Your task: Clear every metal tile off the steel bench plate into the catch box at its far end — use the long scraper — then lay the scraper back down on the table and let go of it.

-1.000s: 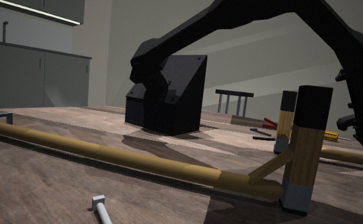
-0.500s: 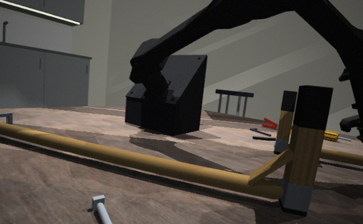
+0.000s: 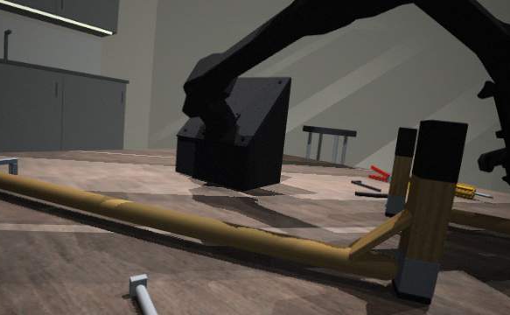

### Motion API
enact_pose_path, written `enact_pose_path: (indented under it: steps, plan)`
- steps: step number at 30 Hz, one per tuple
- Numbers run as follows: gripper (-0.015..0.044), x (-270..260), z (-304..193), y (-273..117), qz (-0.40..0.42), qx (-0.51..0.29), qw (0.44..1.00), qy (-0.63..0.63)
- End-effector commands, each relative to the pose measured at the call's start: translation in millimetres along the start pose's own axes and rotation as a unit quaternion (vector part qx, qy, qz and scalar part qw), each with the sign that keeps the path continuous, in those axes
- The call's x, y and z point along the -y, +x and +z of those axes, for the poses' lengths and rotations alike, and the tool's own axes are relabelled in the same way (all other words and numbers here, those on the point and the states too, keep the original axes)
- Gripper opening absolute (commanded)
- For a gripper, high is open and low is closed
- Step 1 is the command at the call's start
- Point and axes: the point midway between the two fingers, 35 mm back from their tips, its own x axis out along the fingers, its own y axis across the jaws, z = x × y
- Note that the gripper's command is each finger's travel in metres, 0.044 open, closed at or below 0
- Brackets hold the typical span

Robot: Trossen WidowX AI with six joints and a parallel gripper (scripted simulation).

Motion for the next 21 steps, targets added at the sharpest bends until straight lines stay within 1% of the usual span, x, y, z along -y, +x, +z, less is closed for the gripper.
enact_pose_path:
  steps: [1,15,21]
  plan:
    - [0.0,6.5,11.3,-18.9,-0.005,0.004,1.0,0.007]
    - [0.0,5.6,29.0,-70.4,-0.005,0.005,1.0,0.007]
    - [0.0,5.5,29.7,-72.9,-0.005,0.005,1.0,0.007]
